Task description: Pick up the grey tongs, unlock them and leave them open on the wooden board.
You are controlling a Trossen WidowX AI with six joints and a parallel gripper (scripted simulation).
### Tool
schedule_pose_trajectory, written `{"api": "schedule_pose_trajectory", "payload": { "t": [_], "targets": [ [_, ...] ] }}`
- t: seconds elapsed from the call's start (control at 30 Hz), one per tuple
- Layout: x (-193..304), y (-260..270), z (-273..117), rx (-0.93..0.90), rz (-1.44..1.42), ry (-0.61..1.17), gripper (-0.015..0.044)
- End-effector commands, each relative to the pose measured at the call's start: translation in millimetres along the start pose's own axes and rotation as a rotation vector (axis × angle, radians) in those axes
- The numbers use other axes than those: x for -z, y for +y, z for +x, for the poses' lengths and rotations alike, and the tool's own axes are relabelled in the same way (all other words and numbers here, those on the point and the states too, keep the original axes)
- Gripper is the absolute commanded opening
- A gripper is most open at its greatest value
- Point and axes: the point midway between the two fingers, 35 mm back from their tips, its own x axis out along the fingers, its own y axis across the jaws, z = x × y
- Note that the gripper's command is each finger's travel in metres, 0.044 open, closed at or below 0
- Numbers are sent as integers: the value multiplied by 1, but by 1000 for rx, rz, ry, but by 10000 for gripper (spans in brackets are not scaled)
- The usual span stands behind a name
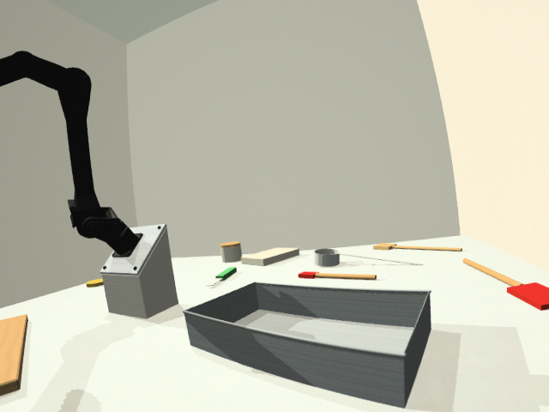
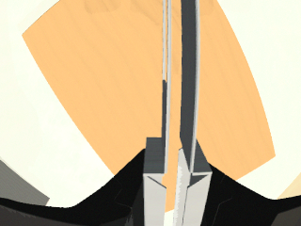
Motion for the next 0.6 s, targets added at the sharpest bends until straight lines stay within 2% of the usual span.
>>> {"api": "schedule_pose_trajectory", "payload": {
  "t": [0.0,0.23,0.57],
  "targets": [
    [1,1,1,-13,-9,-9,-150],
    [11,21,15,-170,-59,-102,-150],
    [16,40,23,-308,-70,-361,-150]
  ]
}}
